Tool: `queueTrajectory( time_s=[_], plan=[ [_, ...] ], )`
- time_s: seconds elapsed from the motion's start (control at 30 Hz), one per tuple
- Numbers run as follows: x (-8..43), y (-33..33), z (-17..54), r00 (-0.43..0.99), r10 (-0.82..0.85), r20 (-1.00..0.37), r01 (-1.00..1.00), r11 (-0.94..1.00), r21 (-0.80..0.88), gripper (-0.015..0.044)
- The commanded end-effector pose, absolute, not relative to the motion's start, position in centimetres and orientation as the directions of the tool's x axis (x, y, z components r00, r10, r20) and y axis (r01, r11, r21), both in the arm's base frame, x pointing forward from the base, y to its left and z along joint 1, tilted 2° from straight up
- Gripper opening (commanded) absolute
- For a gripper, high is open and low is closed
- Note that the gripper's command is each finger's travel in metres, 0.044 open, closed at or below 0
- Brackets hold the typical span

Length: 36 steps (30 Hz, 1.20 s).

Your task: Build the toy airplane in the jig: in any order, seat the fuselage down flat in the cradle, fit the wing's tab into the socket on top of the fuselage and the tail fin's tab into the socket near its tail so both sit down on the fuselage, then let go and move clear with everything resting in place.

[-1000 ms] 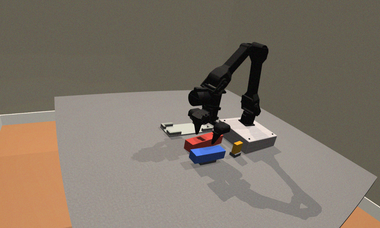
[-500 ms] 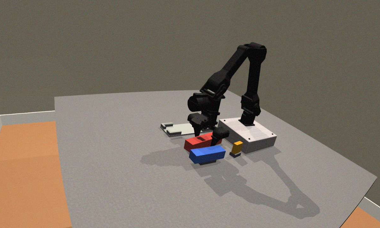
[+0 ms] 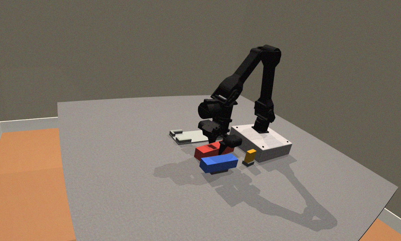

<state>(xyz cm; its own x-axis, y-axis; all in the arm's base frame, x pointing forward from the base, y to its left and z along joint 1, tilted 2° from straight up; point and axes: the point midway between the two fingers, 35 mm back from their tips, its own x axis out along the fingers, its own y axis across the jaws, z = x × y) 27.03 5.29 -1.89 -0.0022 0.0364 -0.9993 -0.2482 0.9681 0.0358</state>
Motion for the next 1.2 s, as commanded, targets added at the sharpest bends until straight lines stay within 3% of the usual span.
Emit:
queueTrajectory(
  time_s=[0.0,0.13,1.17],
  plan=[
    [27.0,5.3,-1.9,-0.002,0.035,-0.999,-0.244,0.969,0.034,0.0105],
    [27.3,5.3,-1.0,-0.002,0.035,-0.999,-0.244,0.969,0.034,0.0000],
    [27.6,5.0,8.4,-0.001,0.034,-0.999,-0.244,0.969,0.034,0.0000]
  ],
)
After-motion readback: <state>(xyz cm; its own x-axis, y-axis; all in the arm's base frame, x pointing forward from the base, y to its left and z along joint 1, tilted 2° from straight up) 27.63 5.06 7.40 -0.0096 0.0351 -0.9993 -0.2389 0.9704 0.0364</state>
